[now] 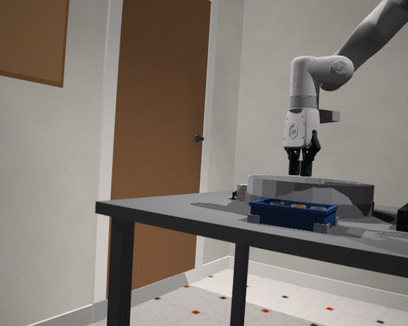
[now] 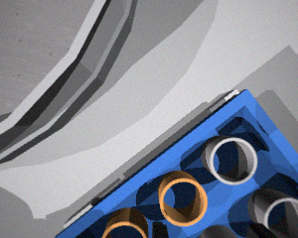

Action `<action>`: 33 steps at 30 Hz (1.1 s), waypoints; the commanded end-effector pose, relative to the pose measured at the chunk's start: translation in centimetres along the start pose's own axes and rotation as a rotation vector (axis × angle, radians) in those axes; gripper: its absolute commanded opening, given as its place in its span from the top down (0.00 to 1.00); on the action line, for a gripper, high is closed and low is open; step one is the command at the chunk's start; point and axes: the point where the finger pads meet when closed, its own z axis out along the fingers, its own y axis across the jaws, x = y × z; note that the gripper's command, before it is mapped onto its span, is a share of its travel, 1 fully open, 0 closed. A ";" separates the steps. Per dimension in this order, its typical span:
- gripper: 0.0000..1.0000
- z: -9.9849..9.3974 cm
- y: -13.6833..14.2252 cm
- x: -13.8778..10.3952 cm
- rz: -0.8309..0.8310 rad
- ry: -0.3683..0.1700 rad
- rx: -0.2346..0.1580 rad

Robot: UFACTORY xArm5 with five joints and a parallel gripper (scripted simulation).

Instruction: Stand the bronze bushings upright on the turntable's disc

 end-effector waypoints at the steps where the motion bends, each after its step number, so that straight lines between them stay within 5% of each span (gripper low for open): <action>1: 0.52 1.0 -0.1 -0.2 0.000 -0.004 0.002; 14: 0.52 6.1 -0.1 -0.4 0.000 -0.004 0.002; 33: 0.52 6.5 -0.1 -0.4 0.000 -0.004 0.002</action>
